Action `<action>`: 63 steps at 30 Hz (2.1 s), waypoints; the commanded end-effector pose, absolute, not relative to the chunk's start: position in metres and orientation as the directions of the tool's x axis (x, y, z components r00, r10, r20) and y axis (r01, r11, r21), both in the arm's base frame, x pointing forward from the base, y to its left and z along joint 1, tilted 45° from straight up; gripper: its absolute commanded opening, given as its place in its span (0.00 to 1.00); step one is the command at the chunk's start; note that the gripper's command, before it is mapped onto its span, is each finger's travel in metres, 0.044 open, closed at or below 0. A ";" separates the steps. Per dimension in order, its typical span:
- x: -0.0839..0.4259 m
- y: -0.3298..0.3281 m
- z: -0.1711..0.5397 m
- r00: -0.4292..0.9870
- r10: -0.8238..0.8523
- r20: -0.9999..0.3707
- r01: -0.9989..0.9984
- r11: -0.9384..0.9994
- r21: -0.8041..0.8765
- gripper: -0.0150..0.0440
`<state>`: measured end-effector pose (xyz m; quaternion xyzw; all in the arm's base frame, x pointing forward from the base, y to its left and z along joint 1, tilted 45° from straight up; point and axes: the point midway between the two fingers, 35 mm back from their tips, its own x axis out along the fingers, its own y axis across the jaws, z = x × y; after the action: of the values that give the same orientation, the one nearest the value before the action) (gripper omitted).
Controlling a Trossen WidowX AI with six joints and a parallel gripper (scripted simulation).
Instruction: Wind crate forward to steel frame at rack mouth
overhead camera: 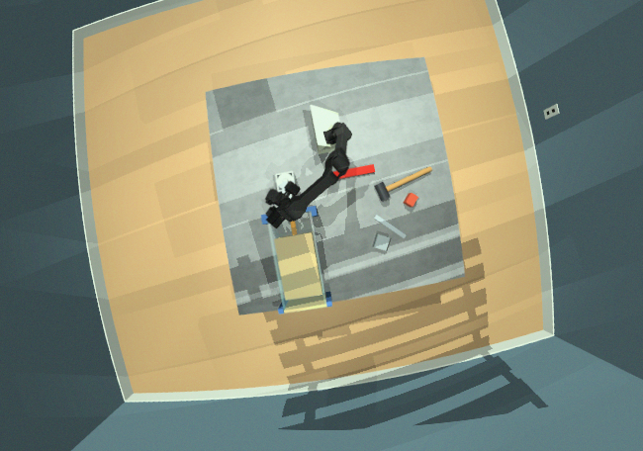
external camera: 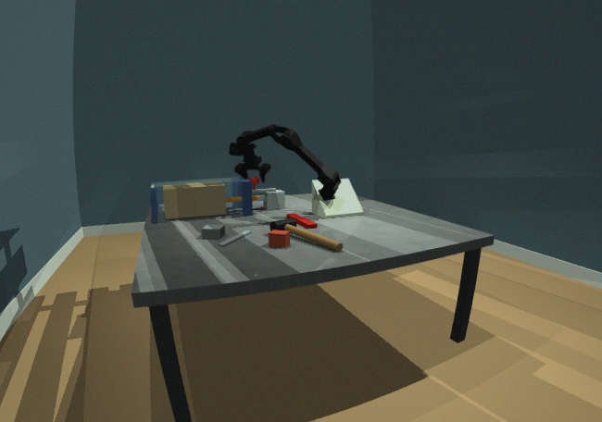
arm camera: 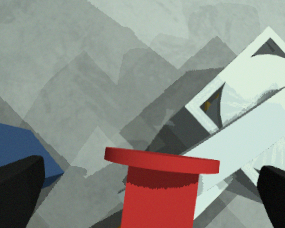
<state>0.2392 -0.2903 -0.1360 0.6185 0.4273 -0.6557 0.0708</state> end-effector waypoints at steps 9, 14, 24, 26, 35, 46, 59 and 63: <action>0.242 -0.285 -0.137 -0.224 0.444 -0.868 0.626 -0.617 -0.477 1.00; 0.242 -0.285 -0.137 -0.224 0.444 -0.868 0.626 -0.617 -0.477 1.00; 0.242 -0.285 -0.137 -0.224 0.444 -0.868 0.626 -0.617 -0.477 1.00; 0.239 -0.290 -0.136 -0.225 0.436 -0.872 0.621 -0.625 -0.473 0.96; 0.239 -0.290 -0.136 -0.225 0.436 -0.872 0.621 -0.625 -0.473 0.56; 0.239 -0.290 -0.136 -0.225 0.436 -0.872 0.621 -0.625 -0.473 0.26; 0.239 -0.290 -0.136 -0.225 0.436 -0.872 0.621 -0.625 -0.473 0.25; 0.239 -0.290 -0.136 -0.225 0.436 -0.872 0.621 -0.625 -0.473 0.25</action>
<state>0.2372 -0.2895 -0.1351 0.6162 0.4297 -0.6566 0.0677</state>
